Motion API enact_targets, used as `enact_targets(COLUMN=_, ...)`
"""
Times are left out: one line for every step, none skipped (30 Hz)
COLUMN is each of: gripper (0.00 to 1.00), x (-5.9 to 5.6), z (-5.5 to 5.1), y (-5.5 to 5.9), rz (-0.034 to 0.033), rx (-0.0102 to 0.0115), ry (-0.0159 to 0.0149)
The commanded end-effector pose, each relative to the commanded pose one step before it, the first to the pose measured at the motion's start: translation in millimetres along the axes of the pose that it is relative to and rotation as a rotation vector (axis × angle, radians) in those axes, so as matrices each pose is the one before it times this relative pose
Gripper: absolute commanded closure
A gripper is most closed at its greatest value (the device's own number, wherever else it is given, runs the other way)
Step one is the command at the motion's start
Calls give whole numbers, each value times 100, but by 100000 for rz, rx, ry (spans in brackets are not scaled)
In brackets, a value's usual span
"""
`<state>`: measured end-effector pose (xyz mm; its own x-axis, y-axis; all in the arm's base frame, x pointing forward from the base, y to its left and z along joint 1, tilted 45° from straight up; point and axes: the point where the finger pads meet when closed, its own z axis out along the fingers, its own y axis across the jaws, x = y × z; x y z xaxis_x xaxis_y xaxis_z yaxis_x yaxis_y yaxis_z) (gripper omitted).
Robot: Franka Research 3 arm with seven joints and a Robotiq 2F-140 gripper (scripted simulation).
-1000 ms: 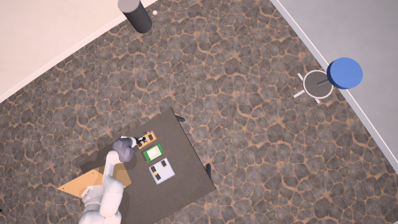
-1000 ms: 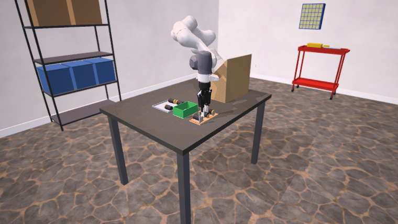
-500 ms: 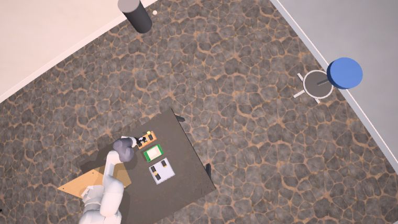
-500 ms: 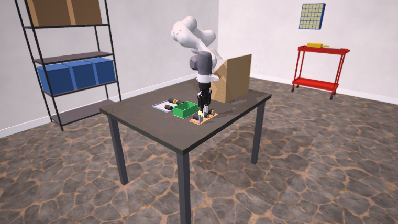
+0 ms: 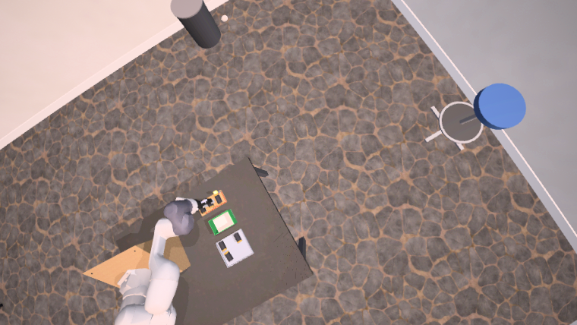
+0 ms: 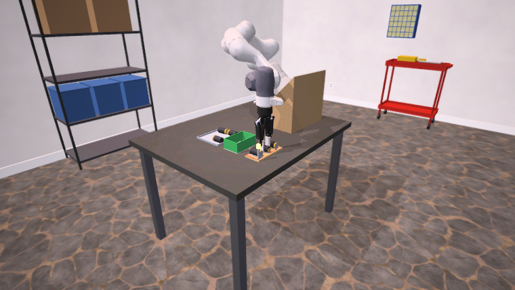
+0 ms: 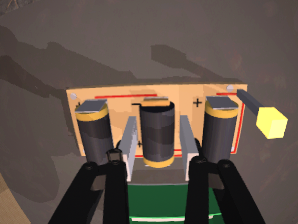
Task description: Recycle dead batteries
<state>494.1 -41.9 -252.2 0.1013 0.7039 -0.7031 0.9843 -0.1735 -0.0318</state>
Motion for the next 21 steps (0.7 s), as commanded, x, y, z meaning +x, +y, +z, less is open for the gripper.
enact_targets(gripper=71, x=55, z=28, y=143, rz=208, rx=-396, ry=92)
enact_targets(gripper=71, x=0, z=0, y=0, rz=0, rx=0, ry=0)
enact_targets(gripper=71, x=0, z=0, y=0, rz=0, rx=0, ry=0)
enact_targets(gripper=71, x=0, z=0, y=0, rz=0, rx=0, ry=0)
enact_targets(gripper=71, x=0, z=0, y=0, rz=0, rx=0, ry=0)
enact_targets(gripper=71, x=0, z=0, y=0, rz=0, rx=0, ry=0)
enact_targets(gripper=71, x=0, z=-4, y=0, rz=0, rx=0, ry=0)
enact_targets(gripper=71, x=0, z=-23, y=0, rz=0, rx=0, ry=0)
enact_targets(gripper=71, x=0, z=-59, y=0, rz=0, rx=0, ry=0)
enact_targets(gripper=71, x=0, z=-104, y=0, rz=0, rx=0, ry=0)
enact_targets(gripper=71, x=0, z=-157, y=0, rz=0, rx=0, ry=0)
enact_targets(gripper=71, x=0, z=-212, y=0, rz=0, rx=0, ry=0)
enact_targets(gripper=71, x=0, z=-269, y=0, rz=0, rx=0, ry=0)
enact_targets(gripper=71, x=0, z=0, y=0, rz=0, rx=0, ry=0)
enact_targets(gripper=71, x=0, z=0, y=0, rz=0, rx=0, ry=0)
enact_targets(gripper=71, x=0, z=-323, y=0, rz=0, rx=0, ry=0)
enact_targets(gripper=71, x=0, z=-371, y=0, rz=0, rx=0, ry=0)
enact_targets(gripper=71, x=0, z=-414, y=0, rz=0, rx=0, ry=0)
enact_targets(gripper=71, x=0, z=-448, y=0, rz=0, rx=0, ry=0)
enact_targets(gripper=71, x=0, z=-472, y=0, rz=0, rx=0, ry=0)
enact_targets(gripper=71, x=0, z=-485, y=0, rz=0, rx=0, ry=0)
